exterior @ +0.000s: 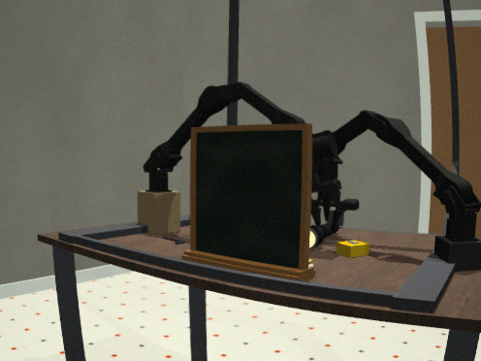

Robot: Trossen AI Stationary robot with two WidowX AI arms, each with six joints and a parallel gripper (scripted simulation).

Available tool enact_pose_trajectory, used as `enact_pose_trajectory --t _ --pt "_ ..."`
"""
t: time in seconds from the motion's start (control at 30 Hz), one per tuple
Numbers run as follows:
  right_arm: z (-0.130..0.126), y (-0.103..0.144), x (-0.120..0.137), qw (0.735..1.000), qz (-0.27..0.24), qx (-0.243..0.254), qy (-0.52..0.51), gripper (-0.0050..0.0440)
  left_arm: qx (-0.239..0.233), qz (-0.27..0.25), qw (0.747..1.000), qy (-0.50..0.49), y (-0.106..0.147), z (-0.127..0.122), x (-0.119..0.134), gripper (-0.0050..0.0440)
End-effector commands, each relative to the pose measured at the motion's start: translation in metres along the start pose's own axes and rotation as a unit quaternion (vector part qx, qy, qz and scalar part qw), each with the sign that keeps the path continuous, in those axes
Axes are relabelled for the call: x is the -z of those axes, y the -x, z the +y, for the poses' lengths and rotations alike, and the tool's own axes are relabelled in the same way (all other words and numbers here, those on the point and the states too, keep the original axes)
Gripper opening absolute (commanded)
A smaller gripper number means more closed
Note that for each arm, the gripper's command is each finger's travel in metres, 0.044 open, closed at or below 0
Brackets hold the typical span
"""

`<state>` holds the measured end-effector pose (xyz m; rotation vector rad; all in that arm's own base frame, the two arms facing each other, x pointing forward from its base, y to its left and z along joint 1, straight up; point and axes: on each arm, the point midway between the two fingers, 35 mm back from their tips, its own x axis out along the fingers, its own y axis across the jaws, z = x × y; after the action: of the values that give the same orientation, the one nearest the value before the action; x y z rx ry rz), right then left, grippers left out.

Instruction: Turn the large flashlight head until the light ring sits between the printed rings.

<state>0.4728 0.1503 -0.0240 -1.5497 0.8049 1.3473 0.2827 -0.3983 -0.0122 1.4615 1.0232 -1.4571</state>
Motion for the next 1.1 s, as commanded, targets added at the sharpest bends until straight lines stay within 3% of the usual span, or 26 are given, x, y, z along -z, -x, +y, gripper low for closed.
enact_pose_trajectory --t 0.0,0.53,1.07 --pt "-0.005 0.017 0.000 0.999 0.001 0.045 0.004 0.0440 -0.012 -0.011 1.000 0.000 0.013 0.004 -0.003 0.0130" --pt "0.007 0.025 0.000 0.992 0.002 0.125 0.008 0.0440 -0.012 -0.011 1.000 0.000 0.013 0.004 -0.003 0.0130" --pt "0.012 0.020 -0.001 0.994 0.001 0.110 0.007 0.0440 -0.012 -0.011 1.000 0.000 0.013 0.004 -0.003 0.0130"
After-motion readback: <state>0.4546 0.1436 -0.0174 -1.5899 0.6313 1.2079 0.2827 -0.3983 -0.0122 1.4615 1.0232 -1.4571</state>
